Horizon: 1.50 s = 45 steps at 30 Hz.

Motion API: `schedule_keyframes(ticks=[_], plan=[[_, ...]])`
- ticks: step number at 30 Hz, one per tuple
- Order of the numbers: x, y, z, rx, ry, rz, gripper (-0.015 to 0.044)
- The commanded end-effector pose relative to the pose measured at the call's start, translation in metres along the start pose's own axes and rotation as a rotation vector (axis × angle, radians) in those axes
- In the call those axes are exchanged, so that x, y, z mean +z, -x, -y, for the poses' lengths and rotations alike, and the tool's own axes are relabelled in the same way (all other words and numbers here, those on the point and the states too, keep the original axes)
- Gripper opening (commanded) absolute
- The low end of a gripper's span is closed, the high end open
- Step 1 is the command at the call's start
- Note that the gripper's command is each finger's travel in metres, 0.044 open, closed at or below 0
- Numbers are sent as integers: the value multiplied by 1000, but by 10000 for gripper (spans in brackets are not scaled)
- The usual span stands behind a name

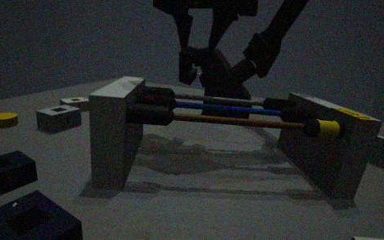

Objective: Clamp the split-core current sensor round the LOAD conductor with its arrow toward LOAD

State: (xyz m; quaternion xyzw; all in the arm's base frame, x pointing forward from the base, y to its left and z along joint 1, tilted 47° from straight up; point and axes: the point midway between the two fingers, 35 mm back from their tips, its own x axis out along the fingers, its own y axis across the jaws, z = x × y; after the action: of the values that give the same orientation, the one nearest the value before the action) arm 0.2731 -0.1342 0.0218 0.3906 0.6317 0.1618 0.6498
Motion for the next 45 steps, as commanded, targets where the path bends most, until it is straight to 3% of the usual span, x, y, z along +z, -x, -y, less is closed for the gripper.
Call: schedule_keyframes(ticks=[1, 36, 45], plan=[[12, -1, -4, 8, -92, 20, 0], [94, -19, -75, 182, -993, 50, 0], [97, -28, -77, 185, -1007, 49, 0]])
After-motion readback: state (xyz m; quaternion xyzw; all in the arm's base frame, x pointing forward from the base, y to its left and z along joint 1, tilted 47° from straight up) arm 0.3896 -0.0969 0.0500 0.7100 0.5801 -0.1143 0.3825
